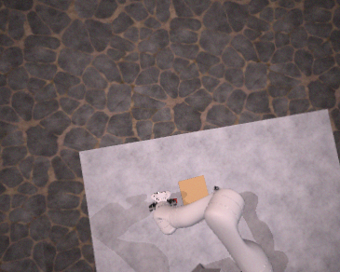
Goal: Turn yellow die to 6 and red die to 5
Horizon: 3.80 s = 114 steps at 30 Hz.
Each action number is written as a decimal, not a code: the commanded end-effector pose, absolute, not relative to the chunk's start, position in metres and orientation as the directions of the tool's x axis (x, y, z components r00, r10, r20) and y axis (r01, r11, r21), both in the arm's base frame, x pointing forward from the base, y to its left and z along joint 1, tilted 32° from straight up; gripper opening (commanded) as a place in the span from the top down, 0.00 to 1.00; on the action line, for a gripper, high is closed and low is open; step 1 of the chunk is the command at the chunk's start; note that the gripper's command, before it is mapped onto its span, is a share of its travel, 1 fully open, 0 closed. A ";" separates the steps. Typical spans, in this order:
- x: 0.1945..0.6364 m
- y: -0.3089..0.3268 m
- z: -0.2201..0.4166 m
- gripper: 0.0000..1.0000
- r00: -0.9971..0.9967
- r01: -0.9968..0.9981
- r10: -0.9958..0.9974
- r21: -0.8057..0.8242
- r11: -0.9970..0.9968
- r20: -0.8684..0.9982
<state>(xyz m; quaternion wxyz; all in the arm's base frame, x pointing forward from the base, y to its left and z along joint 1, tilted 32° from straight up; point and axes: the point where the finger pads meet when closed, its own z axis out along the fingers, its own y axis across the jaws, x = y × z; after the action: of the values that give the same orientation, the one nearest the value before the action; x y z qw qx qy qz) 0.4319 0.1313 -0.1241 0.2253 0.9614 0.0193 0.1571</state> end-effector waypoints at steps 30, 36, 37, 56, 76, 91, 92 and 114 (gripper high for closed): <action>0.438 0.122 -0.143 0.65 0.950 -0.033 0.108 0.440 -0.897 0.292; 0.438 0.122 -0.143 0.65 0.950 -0.033 0.108 0.440 -0.897 0.292; 0.438 0.122 -0.143 0.65 0.950 -0.033 0.108 0.440 -0.897 0.292; 0.438 0.122 -0.143 0.65 0.950 -0.033 0.108 0.440 -0.897 0.292; 0.438 0.122 -0.143 0.85 0.950 -0.033 0.108 0.440 -0.897 0.292; 0.438 0.122 -0.143 0.85 0.950 -0.033 0.108 0.440 -0.897 0.292; 0.438 0.122 -0.143 0.85 0.950 -0.033 0.108 0.440 -0.897 0.292; 0.408 0.163 -0.061 0.85 0.950 -0.033 0.108 0.440 -0.897 0.292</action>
<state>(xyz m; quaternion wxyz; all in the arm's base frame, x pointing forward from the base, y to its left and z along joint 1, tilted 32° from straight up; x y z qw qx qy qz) 0.4040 0.1536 -0.0752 0.2336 0.9611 0.0196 0.1464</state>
